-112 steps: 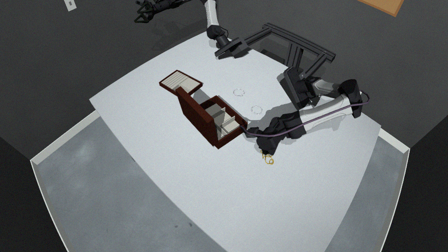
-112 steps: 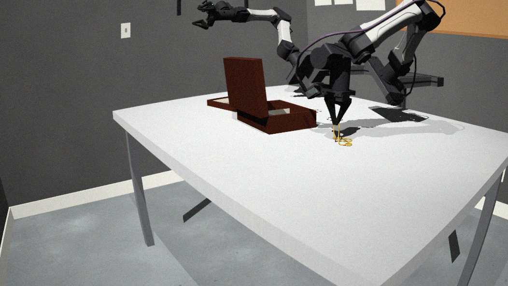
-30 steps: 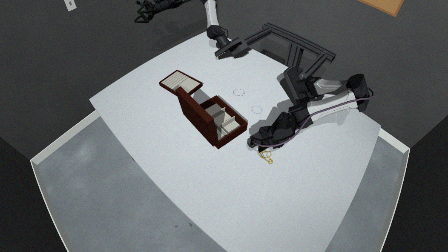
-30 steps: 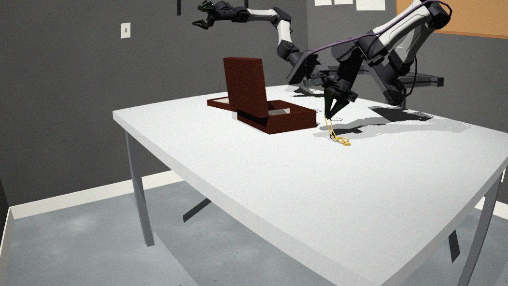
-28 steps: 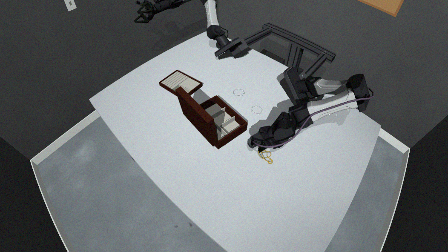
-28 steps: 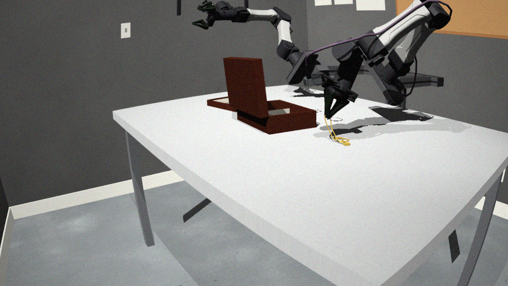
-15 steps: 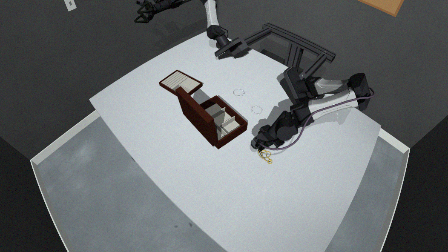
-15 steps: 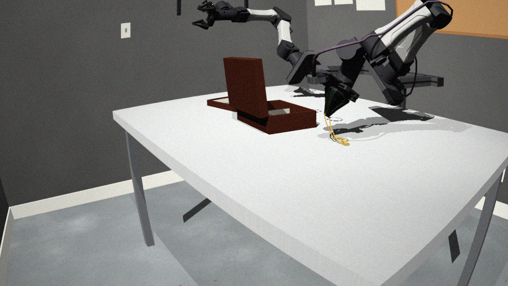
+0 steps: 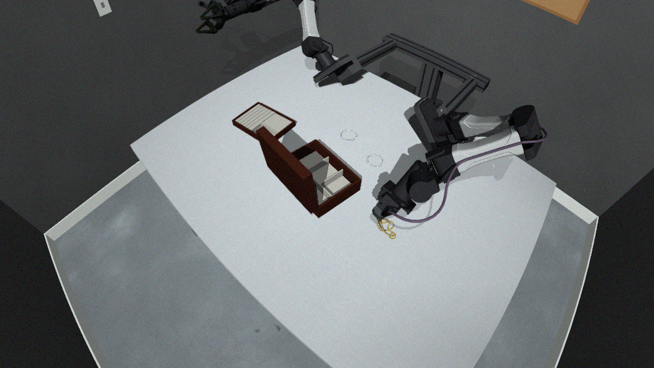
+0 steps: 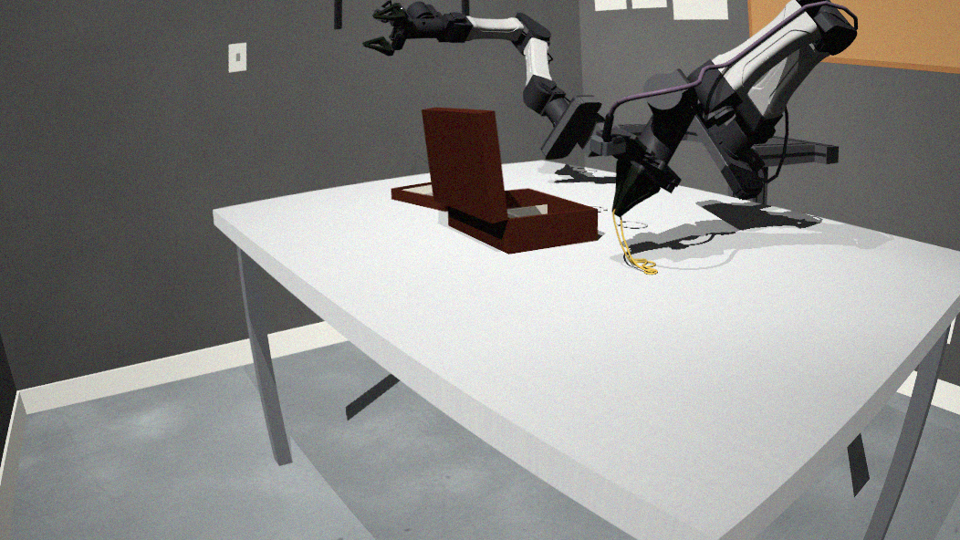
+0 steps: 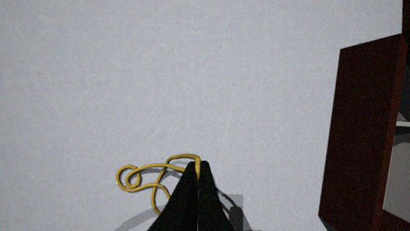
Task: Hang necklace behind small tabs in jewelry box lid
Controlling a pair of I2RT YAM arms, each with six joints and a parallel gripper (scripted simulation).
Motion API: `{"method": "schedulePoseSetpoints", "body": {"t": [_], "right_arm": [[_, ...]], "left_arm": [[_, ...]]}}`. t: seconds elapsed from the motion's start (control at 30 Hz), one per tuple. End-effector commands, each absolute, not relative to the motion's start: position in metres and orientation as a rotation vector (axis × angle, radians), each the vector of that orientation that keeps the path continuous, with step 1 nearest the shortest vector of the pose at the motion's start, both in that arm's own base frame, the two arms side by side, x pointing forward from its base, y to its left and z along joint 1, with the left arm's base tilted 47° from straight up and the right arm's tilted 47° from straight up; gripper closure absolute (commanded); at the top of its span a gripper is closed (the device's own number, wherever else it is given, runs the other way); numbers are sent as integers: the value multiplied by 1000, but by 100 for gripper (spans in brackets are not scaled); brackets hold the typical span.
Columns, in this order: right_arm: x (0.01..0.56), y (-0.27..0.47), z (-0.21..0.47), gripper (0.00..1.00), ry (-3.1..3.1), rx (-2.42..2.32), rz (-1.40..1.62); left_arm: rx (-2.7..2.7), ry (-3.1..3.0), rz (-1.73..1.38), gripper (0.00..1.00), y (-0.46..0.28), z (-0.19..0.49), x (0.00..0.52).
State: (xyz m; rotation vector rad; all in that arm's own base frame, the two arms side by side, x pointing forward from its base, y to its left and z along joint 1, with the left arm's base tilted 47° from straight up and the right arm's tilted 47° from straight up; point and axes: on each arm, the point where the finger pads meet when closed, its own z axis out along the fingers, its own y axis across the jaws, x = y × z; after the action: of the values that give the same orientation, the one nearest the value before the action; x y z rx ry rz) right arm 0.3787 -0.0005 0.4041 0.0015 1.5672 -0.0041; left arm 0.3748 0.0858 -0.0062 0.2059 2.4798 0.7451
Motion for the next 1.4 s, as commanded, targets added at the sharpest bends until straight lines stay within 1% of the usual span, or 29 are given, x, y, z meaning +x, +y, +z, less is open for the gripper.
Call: {"method": "schedulePoseSetpoints", "body": {"t": [0.0,1.37], "right_arm": [[376,1,416,0,1537,-3,-1],[376,1,416,0,1537,-3,-1]], "left_arm": [[90,2405,679,97,87,6,383],[-339,2163,339,97,73,28,381]]}}
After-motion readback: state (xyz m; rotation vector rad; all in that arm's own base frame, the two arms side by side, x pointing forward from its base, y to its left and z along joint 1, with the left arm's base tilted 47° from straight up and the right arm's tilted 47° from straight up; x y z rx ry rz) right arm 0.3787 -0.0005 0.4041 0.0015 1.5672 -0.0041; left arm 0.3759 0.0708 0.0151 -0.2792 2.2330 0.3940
